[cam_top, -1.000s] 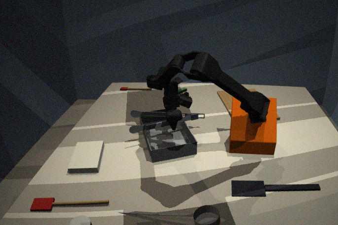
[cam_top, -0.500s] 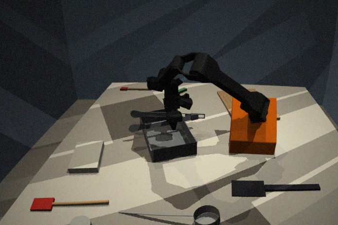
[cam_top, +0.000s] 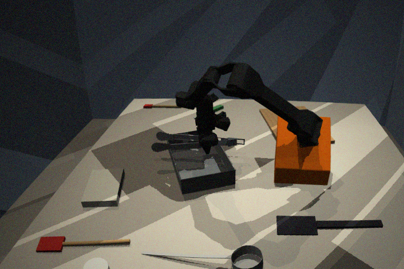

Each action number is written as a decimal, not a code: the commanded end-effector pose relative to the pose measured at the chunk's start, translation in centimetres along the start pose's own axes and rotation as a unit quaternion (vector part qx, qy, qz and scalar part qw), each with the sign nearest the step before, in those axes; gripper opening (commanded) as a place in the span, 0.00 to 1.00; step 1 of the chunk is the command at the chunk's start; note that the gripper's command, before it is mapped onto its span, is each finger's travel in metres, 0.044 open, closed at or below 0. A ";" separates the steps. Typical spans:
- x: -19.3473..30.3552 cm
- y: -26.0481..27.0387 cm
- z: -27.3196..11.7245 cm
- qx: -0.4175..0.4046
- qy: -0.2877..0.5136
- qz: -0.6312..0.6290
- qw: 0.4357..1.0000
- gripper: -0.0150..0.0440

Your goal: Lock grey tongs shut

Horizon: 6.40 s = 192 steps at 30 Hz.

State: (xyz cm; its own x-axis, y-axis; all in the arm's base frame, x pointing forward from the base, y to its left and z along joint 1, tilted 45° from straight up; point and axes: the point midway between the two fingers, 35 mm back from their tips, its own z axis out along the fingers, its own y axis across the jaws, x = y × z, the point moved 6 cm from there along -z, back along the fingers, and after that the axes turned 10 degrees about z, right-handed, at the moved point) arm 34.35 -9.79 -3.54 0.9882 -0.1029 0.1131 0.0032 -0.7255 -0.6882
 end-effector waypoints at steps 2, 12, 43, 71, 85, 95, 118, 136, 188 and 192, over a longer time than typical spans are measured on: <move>0.0 0.0 0.0 0.000 0.000 -0.001 1.000 0.58; 0.0 0.0 0.0 0.000 0.000 -0.001 1.000 0.47; 0.4 0.2 -2.6 -0.002 0.000 0.000 1.000 0.00; -2.3 5.5 -13.2 -0.009 -0.001 0.086 0.996 0.00; -9.4 15.2 -13.7 -0.015 0.000 0.244 0.970 0.00; -14.3 19.6 -13.1 -0.008 0.000 0.331 0.943 0.00; -27.9 24.5 -14.7 -0.023 0.005 0.506 0.862 0.00; -38.0 25.4 -13.7 -0.015 0.000 0.627 0.779 0.00; -41.8 22.7 -8.9 -0.183 0.364 0.583 0.703 0.00; -41.9 22.0 -8.8 -0.200 0.390 0.573 0.693 0.00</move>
State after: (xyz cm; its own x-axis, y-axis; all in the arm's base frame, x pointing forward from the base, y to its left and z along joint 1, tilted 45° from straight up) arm -8.09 -27.42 -17.64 -0.0659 -0.9961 0.0586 -0.9134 0.0366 -0.4055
